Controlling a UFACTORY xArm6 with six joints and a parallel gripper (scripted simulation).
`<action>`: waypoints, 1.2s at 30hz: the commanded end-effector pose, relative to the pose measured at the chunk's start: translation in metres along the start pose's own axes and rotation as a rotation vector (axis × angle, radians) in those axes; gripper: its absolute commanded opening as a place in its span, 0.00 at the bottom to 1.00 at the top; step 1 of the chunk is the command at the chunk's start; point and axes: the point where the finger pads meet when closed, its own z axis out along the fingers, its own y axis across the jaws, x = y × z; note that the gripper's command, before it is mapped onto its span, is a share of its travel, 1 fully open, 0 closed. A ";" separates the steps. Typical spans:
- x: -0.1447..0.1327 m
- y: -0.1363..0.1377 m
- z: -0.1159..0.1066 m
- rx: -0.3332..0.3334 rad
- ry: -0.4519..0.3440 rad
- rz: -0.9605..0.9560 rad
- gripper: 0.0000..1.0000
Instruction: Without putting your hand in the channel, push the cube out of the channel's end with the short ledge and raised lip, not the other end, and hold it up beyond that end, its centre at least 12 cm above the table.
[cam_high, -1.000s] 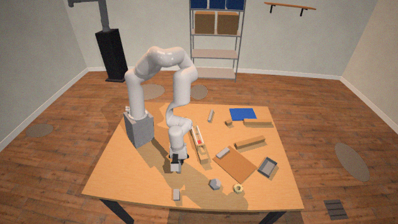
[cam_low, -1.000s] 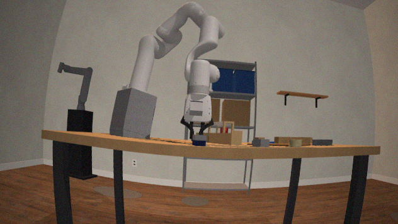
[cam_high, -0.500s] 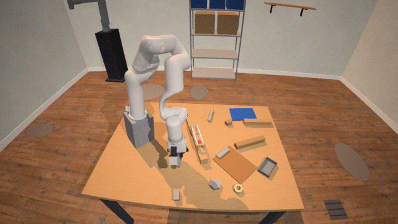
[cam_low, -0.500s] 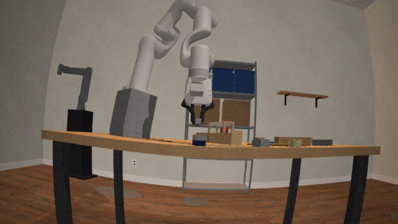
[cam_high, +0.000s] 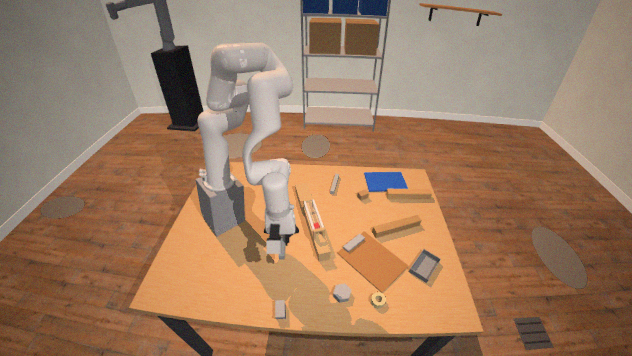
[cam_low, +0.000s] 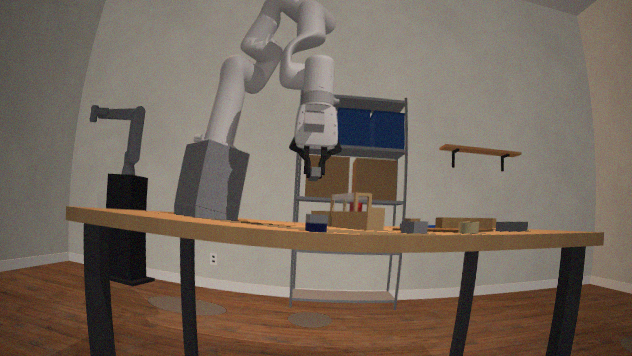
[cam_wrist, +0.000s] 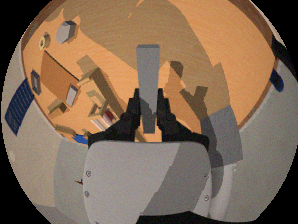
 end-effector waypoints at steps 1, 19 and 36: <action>0.001 -0.002 -0.002 -0.006 0.000 0.001 0.00; -0.092 -0.052 0.002 -0.025 0.012 -0.092 0.00; -0.304 -0.065 0.002 -0.005 -0.002 -0.243 0.00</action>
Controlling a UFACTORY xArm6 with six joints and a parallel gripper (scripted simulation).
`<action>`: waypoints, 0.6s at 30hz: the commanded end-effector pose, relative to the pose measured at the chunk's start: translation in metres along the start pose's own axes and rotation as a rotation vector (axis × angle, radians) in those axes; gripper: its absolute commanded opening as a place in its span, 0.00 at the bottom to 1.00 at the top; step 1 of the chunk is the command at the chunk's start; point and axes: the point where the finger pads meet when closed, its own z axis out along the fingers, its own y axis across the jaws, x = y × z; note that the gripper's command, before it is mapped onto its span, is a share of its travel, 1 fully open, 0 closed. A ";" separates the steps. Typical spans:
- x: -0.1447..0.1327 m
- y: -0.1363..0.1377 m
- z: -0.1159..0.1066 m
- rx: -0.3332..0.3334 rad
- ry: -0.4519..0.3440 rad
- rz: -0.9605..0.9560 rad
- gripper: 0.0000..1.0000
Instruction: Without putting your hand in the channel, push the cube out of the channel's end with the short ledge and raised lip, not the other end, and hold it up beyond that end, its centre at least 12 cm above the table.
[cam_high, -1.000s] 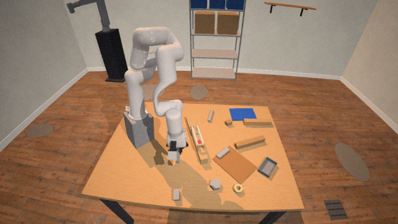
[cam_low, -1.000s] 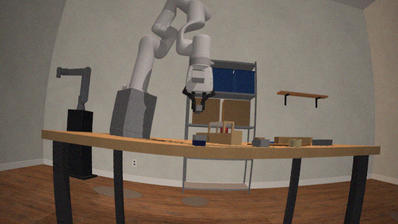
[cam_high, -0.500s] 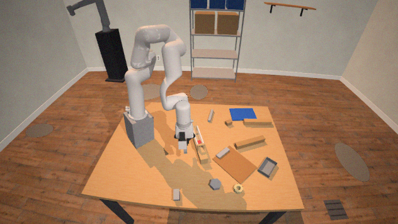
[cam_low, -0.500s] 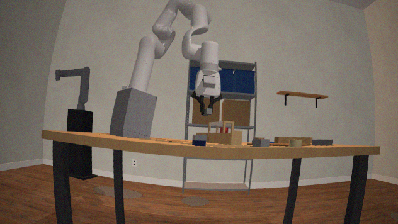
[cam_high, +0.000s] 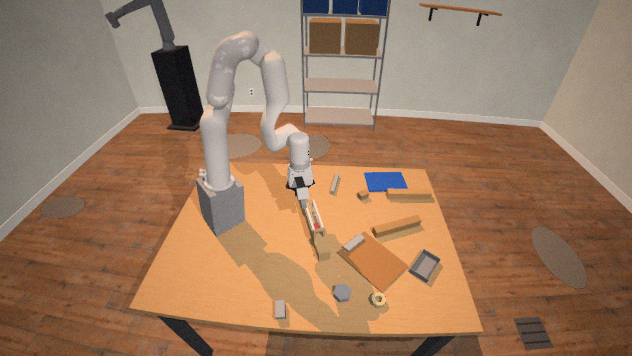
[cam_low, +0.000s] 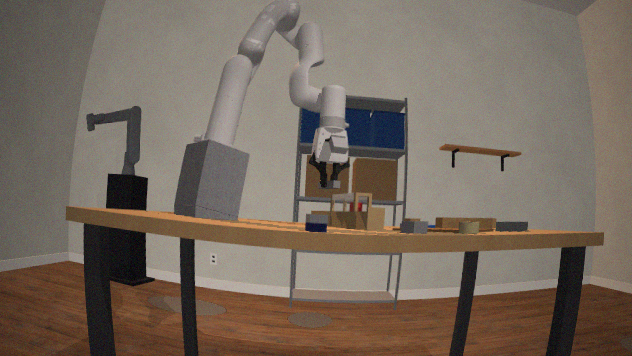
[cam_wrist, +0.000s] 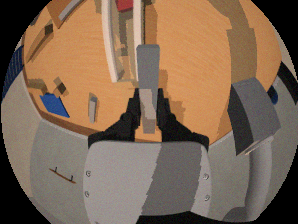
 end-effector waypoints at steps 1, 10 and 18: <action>-0.064 -0.026 -0.002 0.004 0.021 0.002 0.00; -0.080 -0.032 0.018 0.004 0.021 0.002 0.00; -0.079 -0.033 0.037 0.004 0.021 0.002 0.00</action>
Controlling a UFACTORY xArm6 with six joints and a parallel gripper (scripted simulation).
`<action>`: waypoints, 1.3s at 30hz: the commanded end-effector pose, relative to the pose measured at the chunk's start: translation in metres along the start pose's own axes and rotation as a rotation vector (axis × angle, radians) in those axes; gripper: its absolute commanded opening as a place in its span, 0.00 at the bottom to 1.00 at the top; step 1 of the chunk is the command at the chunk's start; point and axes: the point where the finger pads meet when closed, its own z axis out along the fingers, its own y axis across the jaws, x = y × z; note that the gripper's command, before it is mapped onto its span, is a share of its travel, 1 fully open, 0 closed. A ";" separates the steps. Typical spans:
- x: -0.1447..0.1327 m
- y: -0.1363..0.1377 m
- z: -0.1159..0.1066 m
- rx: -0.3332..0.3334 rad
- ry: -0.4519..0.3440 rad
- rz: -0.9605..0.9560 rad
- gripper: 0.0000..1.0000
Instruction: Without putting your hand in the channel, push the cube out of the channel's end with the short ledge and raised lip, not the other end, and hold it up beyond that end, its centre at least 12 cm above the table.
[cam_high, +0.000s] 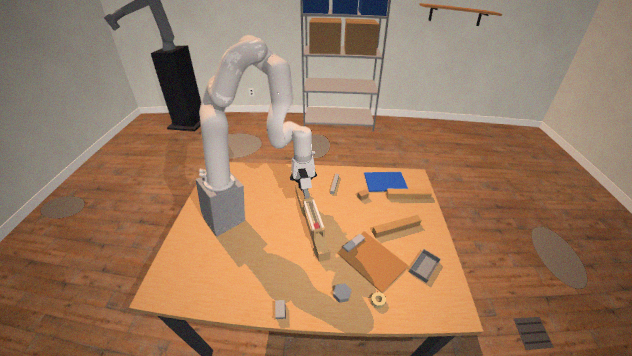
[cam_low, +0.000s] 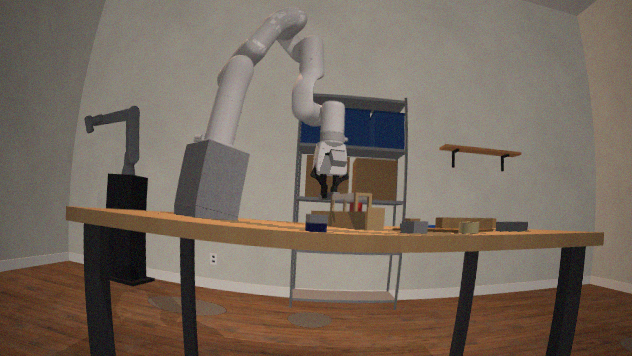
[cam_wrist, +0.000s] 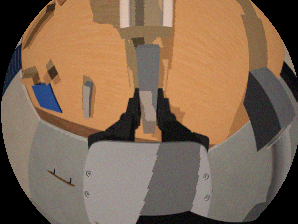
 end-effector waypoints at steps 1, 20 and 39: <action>-0.001 -0.002 0.008 0.006 -0.002 -0.001 0.00; -0.001 -0.002 0.030 0.006 -0.002 -0.001 0.00; -0.001 -0.002 0.035 0.006 -0.002 -0.001 0.00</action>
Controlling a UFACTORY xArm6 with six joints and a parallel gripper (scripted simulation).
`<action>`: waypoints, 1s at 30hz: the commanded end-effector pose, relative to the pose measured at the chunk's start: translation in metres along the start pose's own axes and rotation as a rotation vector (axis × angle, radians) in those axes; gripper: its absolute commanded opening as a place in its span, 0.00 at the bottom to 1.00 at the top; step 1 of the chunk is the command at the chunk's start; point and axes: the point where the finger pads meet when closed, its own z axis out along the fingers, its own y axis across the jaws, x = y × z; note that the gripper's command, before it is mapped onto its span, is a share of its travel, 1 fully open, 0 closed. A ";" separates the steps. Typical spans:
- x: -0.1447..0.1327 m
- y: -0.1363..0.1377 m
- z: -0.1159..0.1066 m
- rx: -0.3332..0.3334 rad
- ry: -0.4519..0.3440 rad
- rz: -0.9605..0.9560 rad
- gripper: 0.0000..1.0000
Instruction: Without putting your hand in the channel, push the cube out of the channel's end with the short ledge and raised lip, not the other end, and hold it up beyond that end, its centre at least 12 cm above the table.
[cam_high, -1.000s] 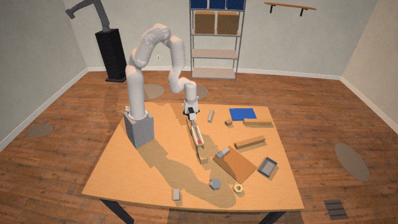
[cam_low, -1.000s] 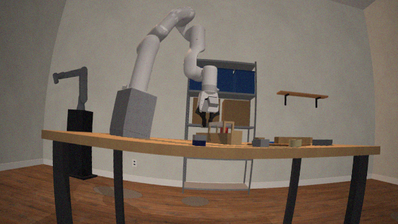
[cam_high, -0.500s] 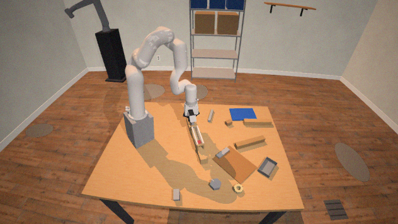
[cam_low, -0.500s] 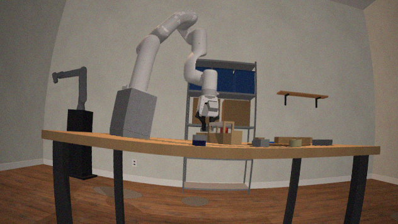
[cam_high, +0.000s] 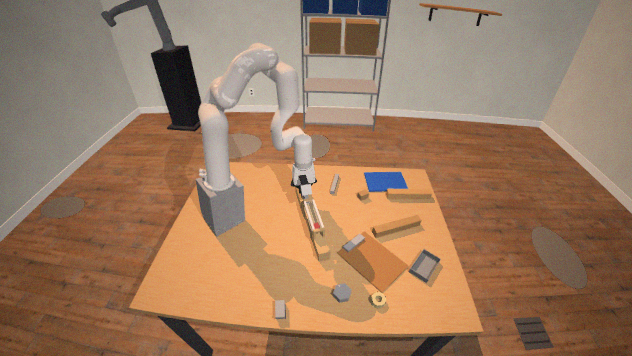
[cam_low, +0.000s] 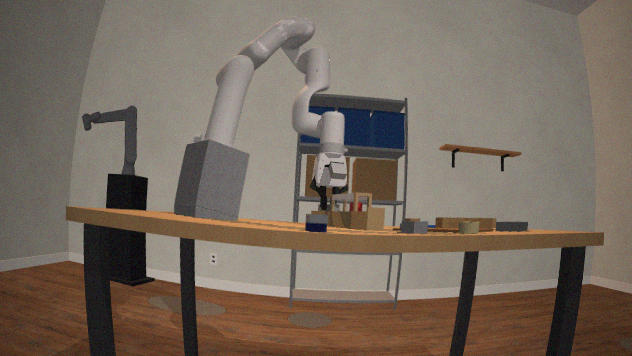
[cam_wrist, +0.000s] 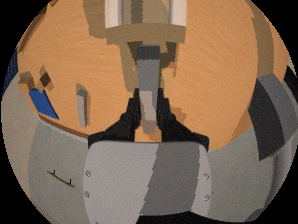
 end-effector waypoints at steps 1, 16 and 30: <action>0.000 -0.001 -0.001 0.003 0.000 0.000 0.00; 0.024 -0.001 -0.001 0.003 0.000 0.000 0.00; 0.054 -0.002 -0.001 0.003 0.000 0.000 0.00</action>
